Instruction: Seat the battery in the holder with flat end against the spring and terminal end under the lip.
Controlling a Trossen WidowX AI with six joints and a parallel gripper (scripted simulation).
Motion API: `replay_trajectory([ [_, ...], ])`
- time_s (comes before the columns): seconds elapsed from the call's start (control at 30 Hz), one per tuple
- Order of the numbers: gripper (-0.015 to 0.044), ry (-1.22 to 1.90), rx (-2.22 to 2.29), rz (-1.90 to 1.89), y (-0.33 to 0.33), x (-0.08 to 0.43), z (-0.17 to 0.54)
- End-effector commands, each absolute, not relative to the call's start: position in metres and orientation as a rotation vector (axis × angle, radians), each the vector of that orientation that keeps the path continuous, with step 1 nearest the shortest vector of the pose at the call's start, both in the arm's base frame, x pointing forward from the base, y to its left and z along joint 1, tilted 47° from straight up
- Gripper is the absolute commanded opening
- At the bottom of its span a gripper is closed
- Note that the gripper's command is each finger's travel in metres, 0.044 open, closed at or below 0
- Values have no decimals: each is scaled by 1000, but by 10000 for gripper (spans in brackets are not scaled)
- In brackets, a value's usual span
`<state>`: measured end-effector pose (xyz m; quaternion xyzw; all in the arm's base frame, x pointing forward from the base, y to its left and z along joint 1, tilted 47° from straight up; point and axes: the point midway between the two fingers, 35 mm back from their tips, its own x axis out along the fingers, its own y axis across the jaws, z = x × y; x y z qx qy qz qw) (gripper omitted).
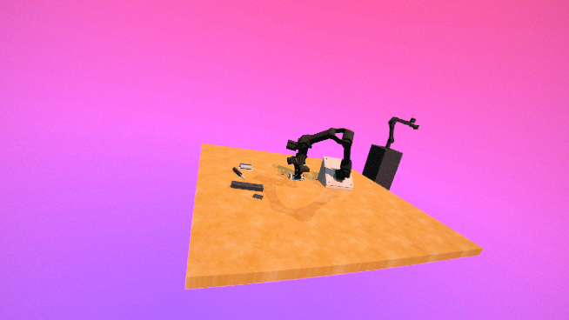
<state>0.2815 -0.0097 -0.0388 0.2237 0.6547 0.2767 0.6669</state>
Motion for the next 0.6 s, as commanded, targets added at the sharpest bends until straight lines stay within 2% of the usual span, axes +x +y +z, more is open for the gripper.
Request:
replay_trajectory([
  [0.0, 175, 1468, 493, 623, -12, 285, -36],
  [0.03, 175, 1468, 493, 623, -12, 285, -36],
  [0.37, 437, 1470, 491, 621, -64, 281, 13],
  [0.57, 440, 1470, 491, 621, -67, 278, 13],
])
